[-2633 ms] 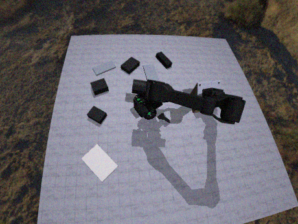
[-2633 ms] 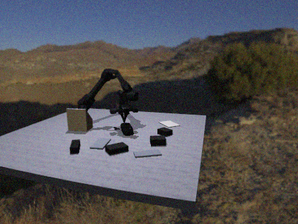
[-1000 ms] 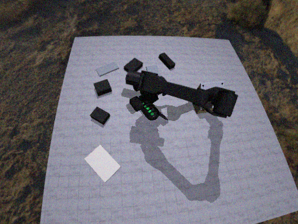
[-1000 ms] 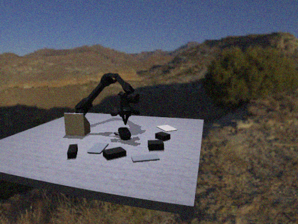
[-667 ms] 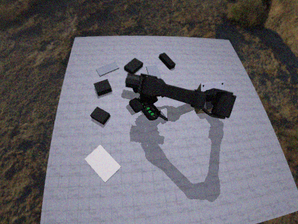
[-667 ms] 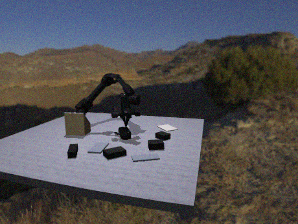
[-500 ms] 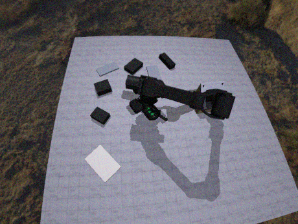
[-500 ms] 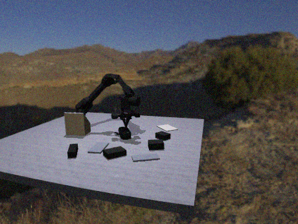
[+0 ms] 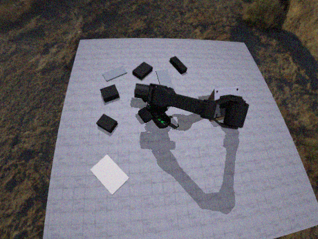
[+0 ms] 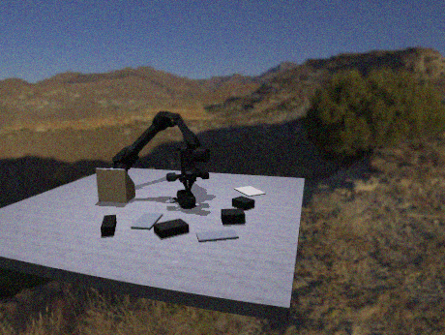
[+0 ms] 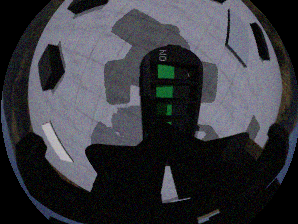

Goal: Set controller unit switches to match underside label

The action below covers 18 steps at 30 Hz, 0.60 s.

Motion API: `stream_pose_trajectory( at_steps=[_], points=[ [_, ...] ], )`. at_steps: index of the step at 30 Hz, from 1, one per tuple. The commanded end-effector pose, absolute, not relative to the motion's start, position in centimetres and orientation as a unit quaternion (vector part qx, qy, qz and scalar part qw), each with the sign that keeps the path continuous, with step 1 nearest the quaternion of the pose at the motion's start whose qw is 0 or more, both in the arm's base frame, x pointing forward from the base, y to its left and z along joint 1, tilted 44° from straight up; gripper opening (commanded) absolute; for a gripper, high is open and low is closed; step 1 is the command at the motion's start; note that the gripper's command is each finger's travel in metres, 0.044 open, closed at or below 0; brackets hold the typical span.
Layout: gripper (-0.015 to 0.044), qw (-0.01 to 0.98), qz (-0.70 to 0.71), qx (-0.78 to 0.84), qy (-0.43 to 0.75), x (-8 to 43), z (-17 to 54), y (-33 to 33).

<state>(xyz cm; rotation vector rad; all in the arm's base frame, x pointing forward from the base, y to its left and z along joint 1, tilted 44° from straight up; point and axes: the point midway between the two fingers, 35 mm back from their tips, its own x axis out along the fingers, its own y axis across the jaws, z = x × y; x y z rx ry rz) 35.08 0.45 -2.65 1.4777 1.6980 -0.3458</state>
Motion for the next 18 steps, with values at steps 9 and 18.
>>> stream_pose_trajectory(
  at_steps=[9, 18],
  points=[
    [0.0, 0.414, -0.138, 0.591, 0.679, 34.9, -2.8, 0.7],
    [0.0, 0.415, -0.139, 0.59, 0.678, 34.8, 0.5, -2.4]
  ],
)
